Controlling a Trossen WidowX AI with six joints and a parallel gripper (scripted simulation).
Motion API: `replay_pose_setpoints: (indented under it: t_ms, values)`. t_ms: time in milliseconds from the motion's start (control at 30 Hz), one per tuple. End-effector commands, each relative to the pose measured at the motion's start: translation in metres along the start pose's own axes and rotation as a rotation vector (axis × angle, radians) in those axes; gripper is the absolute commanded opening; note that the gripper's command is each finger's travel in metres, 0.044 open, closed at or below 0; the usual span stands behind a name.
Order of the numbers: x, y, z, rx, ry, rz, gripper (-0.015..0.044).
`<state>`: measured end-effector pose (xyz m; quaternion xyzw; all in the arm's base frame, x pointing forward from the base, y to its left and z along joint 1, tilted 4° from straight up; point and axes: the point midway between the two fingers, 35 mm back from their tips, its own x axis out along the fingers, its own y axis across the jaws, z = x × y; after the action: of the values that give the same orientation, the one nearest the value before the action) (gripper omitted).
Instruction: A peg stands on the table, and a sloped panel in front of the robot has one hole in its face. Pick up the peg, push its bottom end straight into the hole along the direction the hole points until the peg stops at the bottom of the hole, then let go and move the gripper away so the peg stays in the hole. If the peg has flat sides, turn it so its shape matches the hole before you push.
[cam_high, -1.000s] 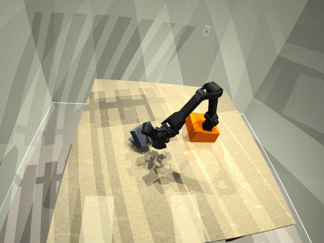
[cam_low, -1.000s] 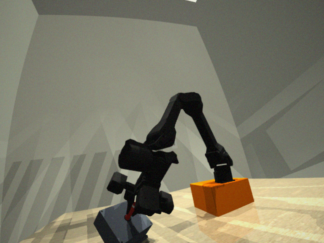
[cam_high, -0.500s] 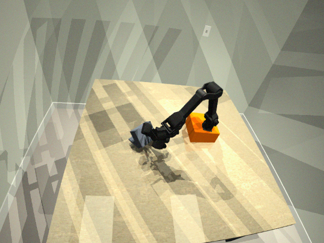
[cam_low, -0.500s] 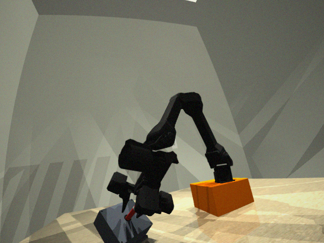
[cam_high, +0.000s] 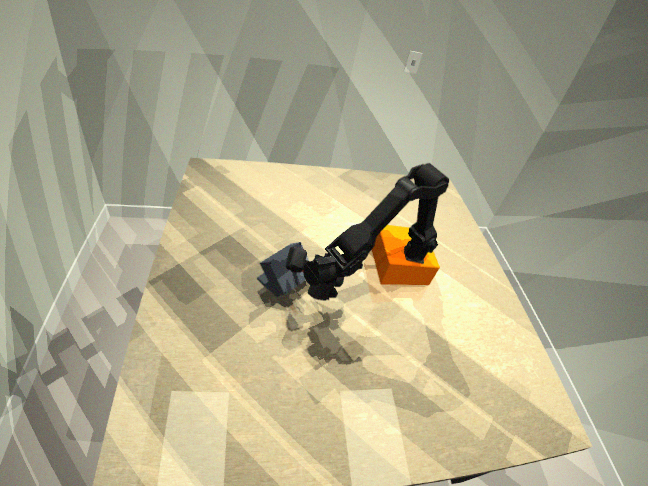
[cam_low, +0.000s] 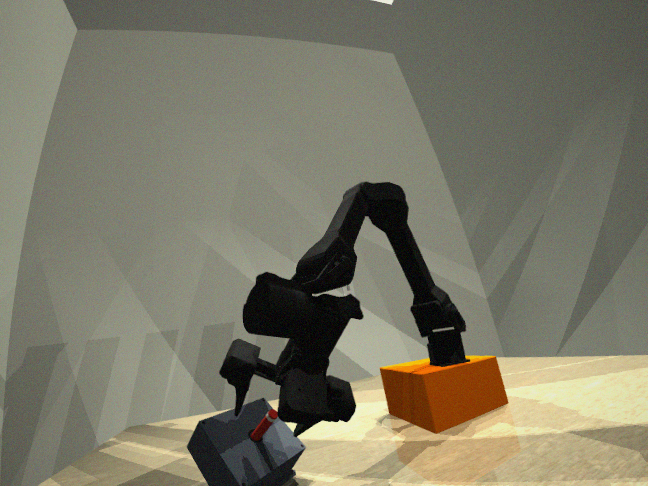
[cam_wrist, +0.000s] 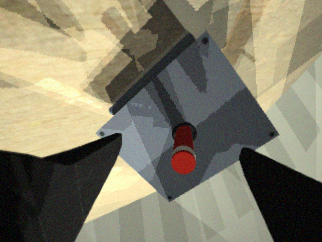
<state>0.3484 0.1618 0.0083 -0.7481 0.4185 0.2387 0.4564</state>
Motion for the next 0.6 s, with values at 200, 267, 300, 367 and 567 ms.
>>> replay_pose_setpoints:
  t_ms: [200, 267, 300, 367, 567]
  values:
    - [-0.022, -0.005, 0.002, 0.010, -0.003, -0.009, 0.0440]
    - [-0.026, -0.005, 0.003, 0.009, -0.003, -0.008, 0.0440]
    - [-0.028, -0.005, 0.003, 0.009, -0.003, -0.008, 0.0440]
    - [-0.033, -0.004, 0.003, 0.008, -0.003, -0.007, 0.0440]
    - [-0.045, -0.003, 0.004, 0.005, -0.003, -0.005, 0.0440]
